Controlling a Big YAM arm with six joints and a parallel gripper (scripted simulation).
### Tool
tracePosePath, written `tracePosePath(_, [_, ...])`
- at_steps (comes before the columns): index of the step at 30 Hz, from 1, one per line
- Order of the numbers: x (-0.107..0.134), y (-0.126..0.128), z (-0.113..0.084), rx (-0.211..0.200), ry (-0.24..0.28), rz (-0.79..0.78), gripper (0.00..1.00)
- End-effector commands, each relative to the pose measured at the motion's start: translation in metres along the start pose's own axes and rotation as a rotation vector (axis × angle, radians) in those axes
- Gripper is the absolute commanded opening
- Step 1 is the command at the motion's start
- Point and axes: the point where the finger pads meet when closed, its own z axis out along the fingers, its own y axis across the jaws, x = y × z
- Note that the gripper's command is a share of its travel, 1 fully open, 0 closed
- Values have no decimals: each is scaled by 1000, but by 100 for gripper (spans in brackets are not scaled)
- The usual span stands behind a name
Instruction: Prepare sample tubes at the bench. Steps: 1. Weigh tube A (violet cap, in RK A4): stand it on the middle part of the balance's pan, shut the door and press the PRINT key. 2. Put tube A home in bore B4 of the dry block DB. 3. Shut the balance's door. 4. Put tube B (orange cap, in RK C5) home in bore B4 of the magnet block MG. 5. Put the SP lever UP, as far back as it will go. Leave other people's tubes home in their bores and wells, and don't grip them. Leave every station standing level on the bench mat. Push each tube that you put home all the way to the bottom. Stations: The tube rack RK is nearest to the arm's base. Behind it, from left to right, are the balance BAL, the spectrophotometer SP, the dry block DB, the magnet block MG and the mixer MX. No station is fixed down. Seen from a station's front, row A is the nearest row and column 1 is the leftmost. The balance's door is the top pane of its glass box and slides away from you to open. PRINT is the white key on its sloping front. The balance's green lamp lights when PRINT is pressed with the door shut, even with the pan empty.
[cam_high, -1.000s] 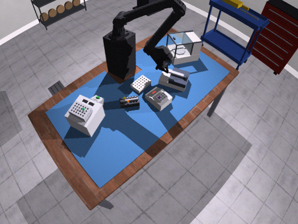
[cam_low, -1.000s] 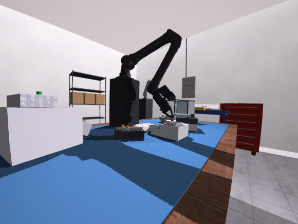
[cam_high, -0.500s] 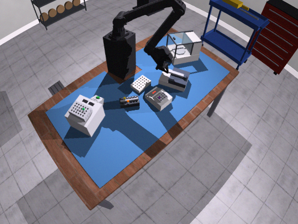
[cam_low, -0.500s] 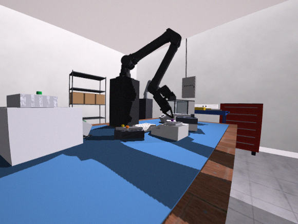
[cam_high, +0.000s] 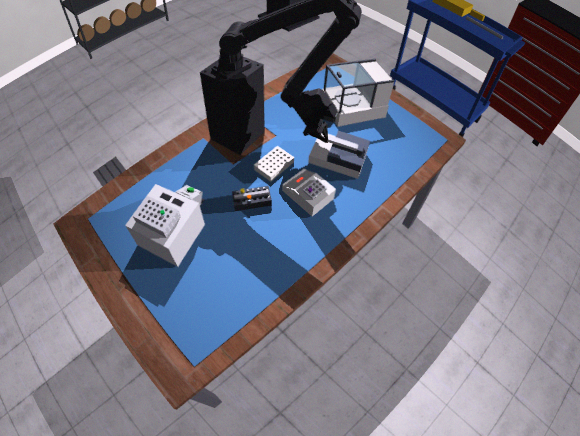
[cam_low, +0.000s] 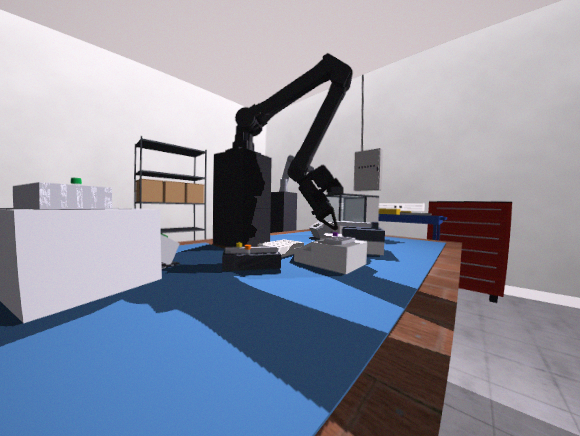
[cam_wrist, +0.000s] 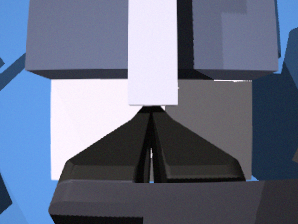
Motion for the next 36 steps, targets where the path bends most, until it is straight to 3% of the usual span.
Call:
tracePosePath(1, [-41, -3, 6, 5, -85, 9, 0])
tracePosePath(36, [-61, -3, 10, 6, -93, 9, 0])
